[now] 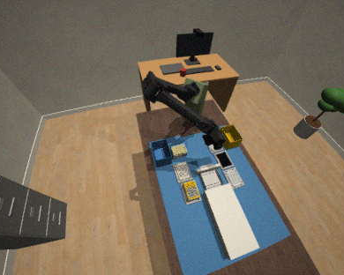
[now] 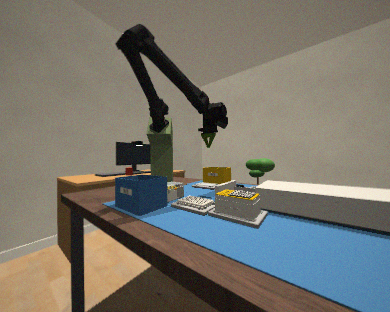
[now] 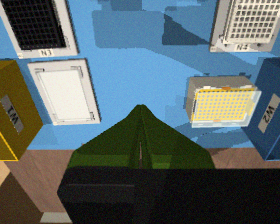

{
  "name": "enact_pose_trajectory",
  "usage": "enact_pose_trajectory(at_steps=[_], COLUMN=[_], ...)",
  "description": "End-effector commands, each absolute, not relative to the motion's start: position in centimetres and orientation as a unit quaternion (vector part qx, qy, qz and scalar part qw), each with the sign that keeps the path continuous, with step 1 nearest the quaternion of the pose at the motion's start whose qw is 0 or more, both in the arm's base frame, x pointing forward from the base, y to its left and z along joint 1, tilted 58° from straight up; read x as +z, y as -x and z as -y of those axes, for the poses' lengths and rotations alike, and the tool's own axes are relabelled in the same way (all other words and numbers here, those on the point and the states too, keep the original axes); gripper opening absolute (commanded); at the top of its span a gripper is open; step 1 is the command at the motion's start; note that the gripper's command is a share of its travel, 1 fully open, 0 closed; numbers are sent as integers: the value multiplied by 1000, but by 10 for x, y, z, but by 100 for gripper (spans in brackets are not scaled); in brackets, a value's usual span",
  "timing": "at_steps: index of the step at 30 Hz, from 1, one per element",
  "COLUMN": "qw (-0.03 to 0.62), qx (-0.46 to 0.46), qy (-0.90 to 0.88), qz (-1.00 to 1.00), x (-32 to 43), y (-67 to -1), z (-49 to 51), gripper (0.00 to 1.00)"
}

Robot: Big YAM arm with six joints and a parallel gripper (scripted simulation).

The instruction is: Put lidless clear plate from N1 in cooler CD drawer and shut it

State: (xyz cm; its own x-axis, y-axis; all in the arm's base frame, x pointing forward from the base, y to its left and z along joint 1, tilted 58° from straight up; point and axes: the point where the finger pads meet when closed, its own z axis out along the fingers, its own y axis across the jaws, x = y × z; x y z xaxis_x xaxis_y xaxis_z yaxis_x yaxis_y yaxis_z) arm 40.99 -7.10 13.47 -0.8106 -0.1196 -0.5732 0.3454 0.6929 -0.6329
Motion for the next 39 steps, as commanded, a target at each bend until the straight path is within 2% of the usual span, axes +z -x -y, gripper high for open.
enact_pose_trajectory(at_steps=[1, 16, 17, 39], qw=[293, 302, 294, 162], qx=[-391, -387, -394, -463], qy=[-58, -58, -47, 214], qz=[-871, -869, -870, -845], x=[135, 138, 137, 119], y=[-415, -413, -422, -478], z=[75, 68, 76, 116], gripper=[0, 0, 30, 30])
